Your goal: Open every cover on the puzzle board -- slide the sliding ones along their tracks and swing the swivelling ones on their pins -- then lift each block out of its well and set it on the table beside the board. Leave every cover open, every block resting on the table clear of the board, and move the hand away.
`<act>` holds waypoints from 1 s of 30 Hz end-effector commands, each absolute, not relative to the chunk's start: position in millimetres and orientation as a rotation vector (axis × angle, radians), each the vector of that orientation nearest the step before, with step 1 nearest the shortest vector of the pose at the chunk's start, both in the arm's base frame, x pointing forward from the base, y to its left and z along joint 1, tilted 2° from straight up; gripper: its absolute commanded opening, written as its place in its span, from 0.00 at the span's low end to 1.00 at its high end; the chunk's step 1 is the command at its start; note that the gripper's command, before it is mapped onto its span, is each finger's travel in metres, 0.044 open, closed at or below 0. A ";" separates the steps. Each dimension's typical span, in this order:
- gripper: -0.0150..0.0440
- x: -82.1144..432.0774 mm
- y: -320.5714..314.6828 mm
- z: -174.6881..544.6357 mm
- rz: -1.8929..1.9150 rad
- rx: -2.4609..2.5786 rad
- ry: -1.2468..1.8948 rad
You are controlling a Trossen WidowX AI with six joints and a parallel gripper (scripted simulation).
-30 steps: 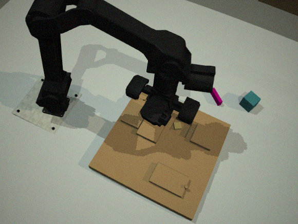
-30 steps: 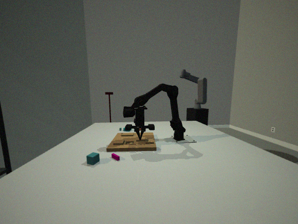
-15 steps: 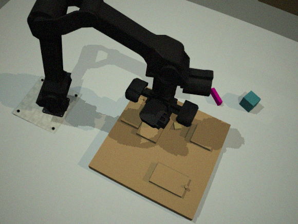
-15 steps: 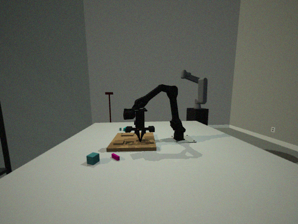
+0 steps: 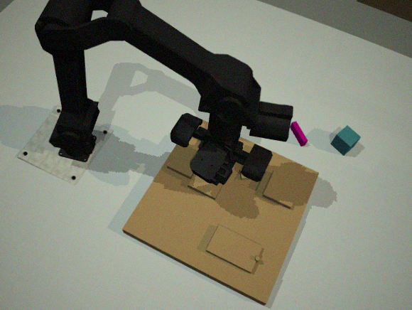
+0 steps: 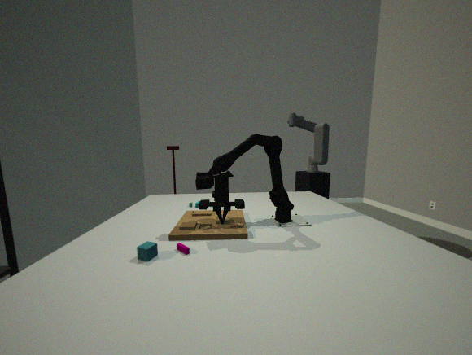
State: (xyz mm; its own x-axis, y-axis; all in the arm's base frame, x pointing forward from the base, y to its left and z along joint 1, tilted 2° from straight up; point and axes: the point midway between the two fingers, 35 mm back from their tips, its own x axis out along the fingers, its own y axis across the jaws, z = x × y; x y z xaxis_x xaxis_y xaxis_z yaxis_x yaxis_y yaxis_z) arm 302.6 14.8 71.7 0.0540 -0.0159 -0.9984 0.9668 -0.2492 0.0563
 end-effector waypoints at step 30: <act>0.25 296.5 -19.2 71.3 -1.351 1.406 1.028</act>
